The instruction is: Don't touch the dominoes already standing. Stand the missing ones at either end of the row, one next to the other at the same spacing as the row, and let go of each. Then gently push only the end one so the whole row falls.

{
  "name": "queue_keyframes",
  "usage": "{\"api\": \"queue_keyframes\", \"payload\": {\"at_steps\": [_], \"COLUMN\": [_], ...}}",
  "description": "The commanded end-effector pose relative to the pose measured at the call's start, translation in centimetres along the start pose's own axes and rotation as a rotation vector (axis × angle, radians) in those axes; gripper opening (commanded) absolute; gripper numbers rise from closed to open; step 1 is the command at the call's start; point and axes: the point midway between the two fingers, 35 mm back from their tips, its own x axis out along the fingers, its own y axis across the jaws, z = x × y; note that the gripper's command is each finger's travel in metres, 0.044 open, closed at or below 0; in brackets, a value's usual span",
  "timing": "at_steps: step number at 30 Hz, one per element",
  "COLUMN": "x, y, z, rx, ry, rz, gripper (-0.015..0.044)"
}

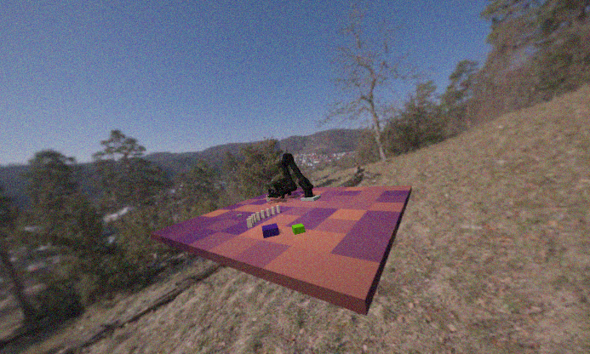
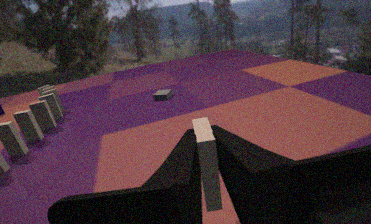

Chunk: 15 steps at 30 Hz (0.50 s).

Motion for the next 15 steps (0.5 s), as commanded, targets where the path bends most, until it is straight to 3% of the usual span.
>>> {"api": "queue_keyframes", "payload": {"at_steps": [1,15], "x": [0.3,0.4], "y": [-0.1,0.0], "z": [-1.1,-2.1], "rx": [-0.011,-0.011], "ry": [0.010,0.022], "rz": [0.008,0.014], "gripper": [0.0025,0.0025]}}
